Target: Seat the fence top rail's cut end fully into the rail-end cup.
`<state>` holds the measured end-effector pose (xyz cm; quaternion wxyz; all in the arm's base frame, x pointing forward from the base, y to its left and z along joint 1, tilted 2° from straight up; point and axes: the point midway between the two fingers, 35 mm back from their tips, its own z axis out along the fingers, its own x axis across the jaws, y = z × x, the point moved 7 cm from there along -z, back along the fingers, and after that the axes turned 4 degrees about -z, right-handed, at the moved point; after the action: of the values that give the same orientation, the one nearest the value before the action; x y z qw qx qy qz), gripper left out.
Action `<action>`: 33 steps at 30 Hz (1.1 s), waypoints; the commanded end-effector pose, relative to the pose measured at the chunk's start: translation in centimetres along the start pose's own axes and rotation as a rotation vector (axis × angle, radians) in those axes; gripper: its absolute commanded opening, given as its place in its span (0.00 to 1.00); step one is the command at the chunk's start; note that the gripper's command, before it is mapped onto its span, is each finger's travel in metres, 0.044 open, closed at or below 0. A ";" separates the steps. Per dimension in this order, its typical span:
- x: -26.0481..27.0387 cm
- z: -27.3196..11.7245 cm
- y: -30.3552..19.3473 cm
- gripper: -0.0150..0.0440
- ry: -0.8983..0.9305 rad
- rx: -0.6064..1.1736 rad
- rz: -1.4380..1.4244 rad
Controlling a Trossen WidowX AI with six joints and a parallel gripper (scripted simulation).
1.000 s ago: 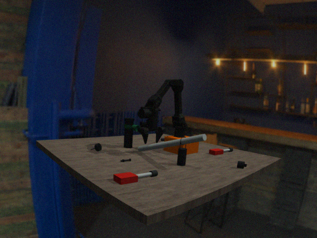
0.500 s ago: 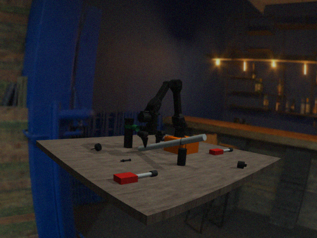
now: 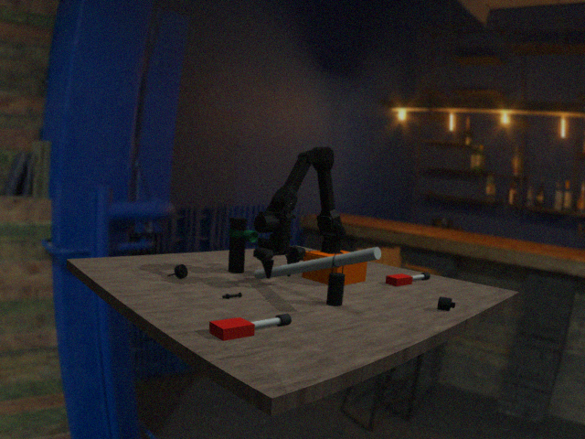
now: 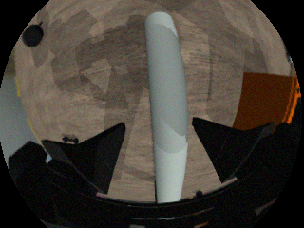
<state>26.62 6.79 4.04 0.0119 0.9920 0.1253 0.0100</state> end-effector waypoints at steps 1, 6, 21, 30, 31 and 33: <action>0.0 0.3 0.0 0.87 -0.005 0.004 0.000; 0.0 0.3 0.0 0.64 -0.005 0.004 0.000; 0.0 0.3 0.0 0.47 -0.005 0.004 0.000; -0.2 -0.5 0.0 0.25 -0.008 -0.006 0.000; -0.1 -0.7 -0.1 0.25 -0.010 -0.017 0.001; -0.1 -1.4 -0.2 0.25 -0.017 -0.046 0.004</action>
<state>26.26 6.67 4.20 0.0196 0.9924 0.1213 -0.0038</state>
